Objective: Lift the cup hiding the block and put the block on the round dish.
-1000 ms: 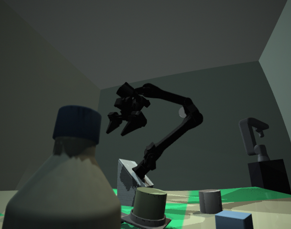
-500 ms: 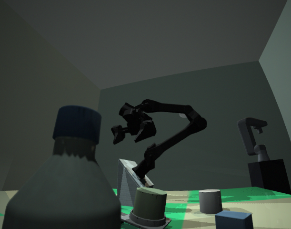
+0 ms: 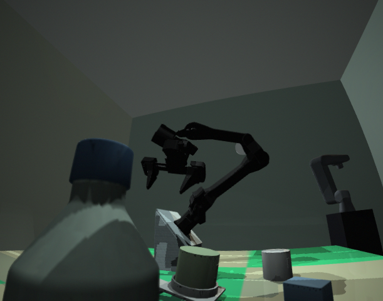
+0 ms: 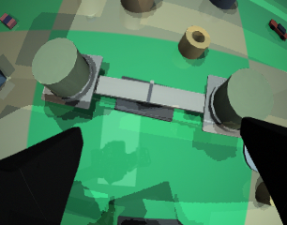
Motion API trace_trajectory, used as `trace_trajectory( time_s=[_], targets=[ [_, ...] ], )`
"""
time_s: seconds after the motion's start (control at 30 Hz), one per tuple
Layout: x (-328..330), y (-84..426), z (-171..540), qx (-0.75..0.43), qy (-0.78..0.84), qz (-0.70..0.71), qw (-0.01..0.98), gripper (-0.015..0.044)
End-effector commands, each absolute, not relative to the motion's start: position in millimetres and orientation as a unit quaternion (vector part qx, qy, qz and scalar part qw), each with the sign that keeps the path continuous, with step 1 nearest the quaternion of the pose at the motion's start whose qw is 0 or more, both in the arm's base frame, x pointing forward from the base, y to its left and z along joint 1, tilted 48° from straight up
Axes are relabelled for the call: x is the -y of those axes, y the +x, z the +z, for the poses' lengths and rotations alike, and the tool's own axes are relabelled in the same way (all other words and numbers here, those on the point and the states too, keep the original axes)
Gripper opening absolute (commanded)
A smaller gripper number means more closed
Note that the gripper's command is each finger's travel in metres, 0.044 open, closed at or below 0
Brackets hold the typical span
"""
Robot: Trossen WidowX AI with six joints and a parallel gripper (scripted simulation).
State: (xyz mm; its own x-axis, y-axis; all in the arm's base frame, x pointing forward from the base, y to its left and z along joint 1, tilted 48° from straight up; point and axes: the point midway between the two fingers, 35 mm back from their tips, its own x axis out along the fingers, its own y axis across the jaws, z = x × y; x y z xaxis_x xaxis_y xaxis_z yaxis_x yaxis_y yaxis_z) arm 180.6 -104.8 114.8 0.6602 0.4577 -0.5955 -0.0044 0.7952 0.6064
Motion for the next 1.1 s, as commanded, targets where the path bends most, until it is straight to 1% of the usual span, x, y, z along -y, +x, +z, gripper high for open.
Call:
trace_trajectory(
  time_s=[0.0,0.5,1.07],
  targets=[
    [103,191,118,-0.398,0.245,0.168,0.868,0.044],
    [75,243,129,-0.398,0.072,0.32,0.857,0.044],
    [16,295,139,-0.342,-0.114,0.491,0.793,0.044]
  ],
)
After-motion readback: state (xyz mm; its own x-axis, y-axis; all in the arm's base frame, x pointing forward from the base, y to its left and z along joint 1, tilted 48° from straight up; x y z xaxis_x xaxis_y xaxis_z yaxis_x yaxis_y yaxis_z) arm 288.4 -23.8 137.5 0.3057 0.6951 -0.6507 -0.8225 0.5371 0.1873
